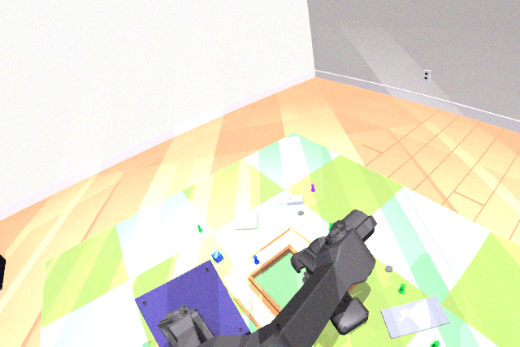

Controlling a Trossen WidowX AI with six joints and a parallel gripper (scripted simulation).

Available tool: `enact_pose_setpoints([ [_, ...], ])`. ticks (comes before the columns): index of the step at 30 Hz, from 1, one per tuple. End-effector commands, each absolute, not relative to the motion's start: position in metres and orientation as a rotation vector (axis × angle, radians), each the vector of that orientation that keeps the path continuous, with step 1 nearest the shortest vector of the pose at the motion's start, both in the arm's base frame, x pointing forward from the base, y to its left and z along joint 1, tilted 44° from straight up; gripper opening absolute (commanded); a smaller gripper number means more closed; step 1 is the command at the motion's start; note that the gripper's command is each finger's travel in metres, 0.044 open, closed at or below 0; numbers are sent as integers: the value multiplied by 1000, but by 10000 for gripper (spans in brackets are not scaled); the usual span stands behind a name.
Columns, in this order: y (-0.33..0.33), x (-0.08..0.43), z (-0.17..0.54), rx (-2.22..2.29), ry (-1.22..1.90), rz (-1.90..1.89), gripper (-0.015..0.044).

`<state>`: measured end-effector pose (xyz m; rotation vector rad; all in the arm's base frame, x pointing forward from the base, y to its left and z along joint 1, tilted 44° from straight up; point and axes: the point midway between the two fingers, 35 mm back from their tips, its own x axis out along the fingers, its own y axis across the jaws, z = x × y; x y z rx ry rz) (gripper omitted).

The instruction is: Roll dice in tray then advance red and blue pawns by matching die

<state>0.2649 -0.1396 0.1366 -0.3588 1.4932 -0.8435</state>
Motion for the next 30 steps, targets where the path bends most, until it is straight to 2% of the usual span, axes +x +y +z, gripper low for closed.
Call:
enact_pose_setpoints([
  [1, -131, 270, 126, -447, 1547, -746, 0],
  [30, -76, 287, 43, -1148, 1841, 90, 0],
])
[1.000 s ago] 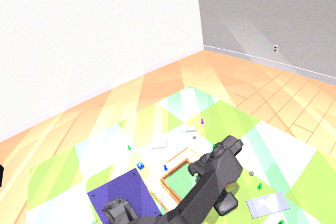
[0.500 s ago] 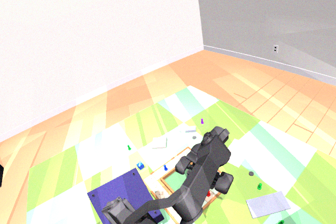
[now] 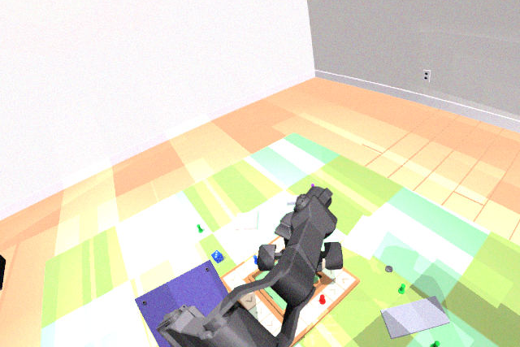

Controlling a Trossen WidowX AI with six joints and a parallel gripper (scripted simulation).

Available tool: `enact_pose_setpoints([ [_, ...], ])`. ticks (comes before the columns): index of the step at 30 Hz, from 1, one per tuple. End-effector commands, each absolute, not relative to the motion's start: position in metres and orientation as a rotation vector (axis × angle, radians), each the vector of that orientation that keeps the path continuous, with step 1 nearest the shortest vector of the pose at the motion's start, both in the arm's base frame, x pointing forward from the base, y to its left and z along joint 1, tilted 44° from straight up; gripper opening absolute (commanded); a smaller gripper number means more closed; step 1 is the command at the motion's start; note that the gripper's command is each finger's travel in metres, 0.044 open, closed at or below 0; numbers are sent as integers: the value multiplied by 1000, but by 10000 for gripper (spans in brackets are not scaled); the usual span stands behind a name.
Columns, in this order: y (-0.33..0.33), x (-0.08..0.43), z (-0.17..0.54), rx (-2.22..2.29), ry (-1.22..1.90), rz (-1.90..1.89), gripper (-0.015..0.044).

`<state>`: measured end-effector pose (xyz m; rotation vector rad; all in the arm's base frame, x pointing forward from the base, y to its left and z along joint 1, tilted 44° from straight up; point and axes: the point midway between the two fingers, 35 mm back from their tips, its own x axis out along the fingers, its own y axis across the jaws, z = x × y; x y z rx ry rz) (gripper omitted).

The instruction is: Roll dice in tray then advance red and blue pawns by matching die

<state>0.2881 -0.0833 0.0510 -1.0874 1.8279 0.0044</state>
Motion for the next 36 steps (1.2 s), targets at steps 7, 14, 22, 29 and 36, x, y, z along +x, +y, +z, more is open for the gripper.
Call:
enact_pose_setpoints([
  [7, -64, 287, 24, -1312, 1868, 313, 0],
  [14, -52, 284, 6, -1472, 1877, 544, 0],
  [22, -45, 282, -5, -1570, 1874, 695, 0],
  [29, -48, 277, -11, -1437, 1823, 812, 0],
  [36, -50, 271, -17, -1253, 1685, 966, 0],
])
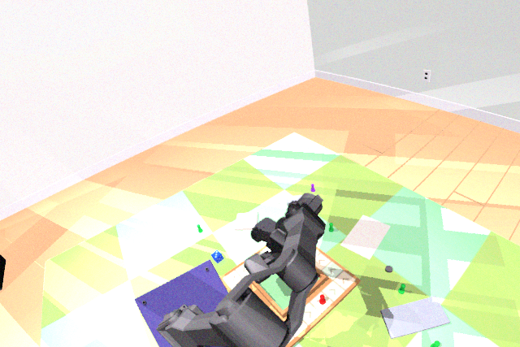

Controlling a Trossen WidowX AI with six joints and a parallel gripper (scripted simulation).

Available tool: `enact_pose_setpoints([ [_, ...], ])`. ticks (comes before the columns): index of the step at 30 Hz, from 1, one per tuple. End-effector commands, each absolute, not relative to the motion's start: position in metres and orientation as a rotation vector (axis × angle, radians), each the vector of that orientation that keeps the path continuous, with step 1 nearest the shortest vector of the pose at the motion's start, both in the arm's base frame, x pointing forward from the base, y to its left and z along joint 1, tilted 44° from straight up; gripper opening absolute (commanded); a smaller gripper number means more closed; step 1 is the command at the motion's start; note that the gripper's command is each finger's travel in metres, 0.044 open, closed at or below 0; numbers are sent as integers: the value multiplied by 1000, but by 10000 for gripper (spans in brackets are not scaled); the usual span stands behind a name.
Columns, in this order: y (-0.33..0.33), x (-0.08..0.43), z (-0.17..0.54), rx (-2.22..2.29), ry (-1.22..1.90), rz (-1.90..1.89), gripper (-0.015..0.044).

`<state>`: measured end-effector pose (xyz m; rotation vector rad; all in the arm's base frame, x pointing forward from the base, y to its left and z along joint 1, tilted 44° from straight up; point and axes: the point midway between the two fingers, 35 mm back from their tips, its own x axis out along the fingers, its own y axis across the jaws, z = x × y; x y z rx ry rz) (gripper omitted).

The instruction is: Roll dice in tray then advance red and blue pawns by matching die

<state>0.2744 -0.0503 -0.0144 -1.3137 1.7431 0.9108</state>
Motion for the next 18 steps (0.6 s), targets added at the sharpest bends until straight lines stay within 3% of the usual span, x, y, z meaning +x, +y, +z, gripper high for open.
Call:
enact_pose_setpoints([
  [1, -50, 271, -17, -1229, 1660, 985, 0],
  [18, -51, 272, -16, -1015, 1229, 1134, 0],
])
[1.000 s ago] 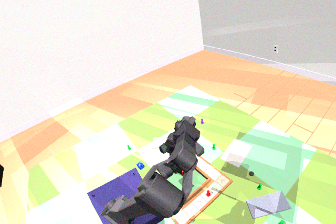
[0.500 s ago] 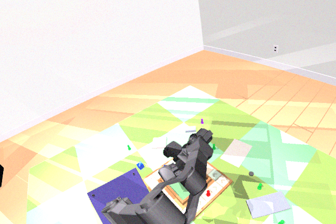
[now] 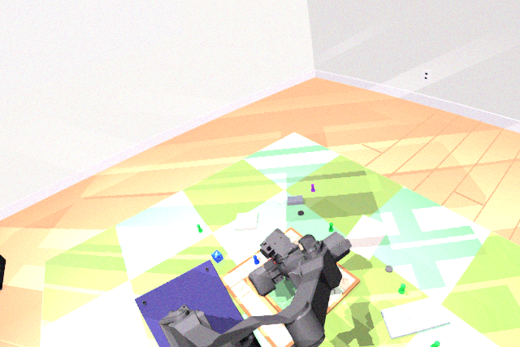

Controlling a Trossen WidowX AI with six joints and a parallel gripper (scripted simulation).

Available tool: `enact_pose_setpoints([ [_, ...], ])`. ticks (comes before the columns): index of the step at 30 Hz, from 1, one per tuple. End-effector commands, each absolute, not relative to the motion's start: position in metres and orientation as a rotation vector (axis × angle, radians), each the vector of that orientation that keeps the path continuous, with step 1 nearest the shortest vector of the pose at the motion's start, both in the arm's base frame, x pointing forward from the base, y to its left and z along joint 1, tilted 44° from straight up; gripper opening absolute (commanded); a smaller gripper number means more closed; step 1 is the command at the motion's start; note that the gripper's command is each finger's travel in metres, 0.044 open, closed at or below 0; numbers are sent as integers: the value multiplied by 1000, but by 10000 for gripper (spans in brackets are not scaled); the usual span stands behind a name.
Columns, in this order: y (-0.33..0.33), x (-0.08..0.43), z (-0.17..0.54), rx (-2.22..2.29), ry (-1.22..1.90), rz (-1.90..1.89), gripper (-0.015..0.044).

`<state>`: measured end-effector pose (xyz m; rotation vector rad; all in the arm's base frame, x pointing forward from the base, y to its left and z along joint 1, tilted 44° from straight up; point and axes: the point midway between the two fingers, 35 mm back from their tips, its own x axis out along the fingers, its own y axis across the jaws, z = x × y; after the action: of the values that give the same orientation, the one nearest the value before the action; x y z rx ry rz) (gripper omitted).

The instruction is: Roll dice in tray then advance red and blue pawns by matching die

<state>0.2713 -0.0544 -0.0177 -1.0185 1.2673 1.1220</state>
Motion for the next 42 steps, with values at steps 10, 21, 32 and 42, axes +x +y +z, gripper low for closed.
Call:
enact_pose_setpoints([
  [10, -45, 282, 29, -1015, 1228, 1134, 0],
  [21, -45, 283, 31, -1015, 1228, 1134, 0],
  [32, -45, 283, 31, -1015, 1228, 1134, 0],
  [42, -45, 283, 31, -1015, 1228, 1134, 0],
])
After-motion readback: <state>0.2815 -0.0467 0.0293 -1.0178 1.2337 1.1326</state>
